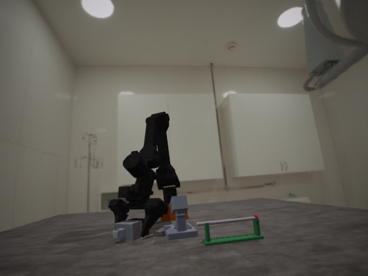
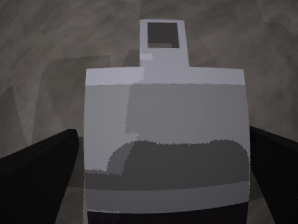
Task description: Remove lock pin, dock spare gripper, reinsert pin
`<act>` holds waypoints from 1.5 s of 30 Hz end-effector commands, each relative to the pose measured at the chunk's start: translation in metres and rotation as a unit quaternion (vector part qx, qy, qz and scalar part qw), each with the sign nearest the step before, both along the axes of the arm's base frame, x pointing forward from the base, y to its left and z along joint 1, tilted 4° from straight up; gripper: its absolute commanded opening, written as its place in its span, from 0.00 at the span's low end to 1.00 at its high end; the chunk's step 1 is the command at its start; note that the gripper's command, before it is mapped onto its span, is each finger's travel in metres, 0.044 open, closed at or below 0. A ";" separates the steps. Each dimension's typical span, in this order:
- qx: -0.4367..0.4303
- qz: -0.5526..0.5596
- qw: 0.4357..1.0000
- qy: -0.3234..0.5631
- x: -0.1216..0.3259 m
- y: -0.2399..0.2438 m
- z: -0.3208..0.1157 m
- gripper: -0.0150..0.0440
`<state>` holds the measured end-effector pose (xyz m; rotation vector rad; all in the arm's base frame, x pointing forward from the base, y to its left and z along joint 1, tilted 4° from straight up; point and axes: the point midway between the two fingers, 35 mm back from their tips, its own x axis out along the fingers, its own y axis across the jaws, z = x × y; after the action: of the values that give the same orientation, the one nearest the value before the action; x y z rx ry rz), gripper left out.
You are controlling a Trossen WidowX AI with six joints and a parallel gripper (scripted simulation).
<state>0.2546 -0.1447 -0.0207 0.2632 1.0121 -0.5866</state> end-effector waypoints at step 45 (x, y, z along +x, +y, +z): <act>0.001 0.002 1.000 -0.001 0.003 0.006 0.116 0.25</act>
<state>0.2581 -0.1388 0.0792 0.2639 1.0289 -0.5752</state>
